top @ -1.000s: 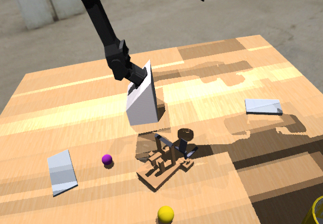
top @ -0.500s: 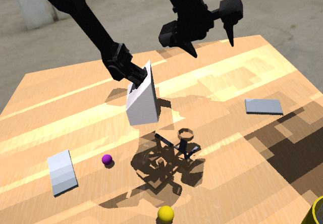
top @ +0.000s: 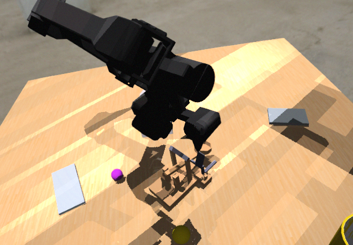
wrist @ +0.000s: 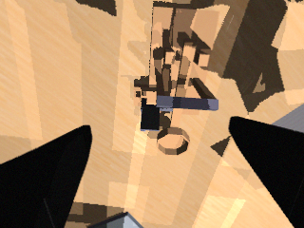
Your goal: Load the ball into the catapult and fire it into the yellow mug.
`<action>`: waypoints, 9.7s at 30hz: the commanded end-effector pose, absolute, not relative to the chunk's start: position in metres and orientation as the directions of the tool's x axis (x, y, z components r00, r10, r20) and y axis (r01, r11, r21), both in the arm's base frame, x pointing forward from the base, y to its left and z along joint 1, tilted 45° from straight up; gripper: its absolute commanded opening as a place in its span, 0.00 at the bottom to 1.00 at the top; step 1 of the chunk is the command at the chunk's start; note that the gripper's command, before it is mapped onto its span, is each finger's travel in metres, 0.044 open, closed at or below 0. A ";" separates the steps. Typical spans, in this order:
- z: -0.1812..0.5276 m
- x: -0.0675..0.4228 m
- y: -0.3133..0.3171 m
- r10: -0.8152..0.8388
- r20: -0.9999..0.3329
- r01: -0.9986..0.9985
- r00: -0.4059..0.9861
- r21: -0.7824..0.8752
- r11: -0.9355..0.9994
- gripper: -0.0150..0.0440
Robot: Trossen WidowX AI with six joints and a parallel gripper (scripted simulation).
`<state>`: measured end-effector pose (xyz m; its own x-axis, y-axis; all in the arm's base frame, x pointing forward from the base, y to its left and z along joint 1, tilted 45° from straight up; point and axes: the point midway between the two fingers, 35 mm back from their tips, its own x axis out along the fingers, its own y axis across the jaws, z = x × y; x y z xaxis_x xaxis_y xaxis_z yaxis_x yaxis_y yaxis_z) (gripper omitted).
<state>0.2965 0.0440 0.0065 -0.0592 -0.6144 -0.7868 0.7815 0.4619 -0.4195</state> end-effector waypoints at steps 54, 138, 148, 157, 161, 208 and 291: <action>-0.059 0.282 -0.081 -0.695 -0.712 0.832 -0.100 -0.442 0.334 0.96; -0.171 0.308 0.037 -0.691 -0.716 0.259 -0.100 -0.689 0.677 0.25; -0.171 0.308 0.035 -0.690 -0.717 0.268 -0.105 -0.688 0.674 0.30; -0.171 0.308 0.035 -0.690 -0.717 0.268 -0.105 -0.688 0.674 0.70; -0.171 0.308 0.035 -0.690 -0.717 0.268 -0.105 -0.688 0.674 0.88; -0.157 0.309 0.050 -0.690 -0.717 0.254 -0.100 -0.689 0.679 1.00; -0.158 0.310 0.076 -0.688 -0.718 -0.454 -0.100 -0.583 0.674 0.25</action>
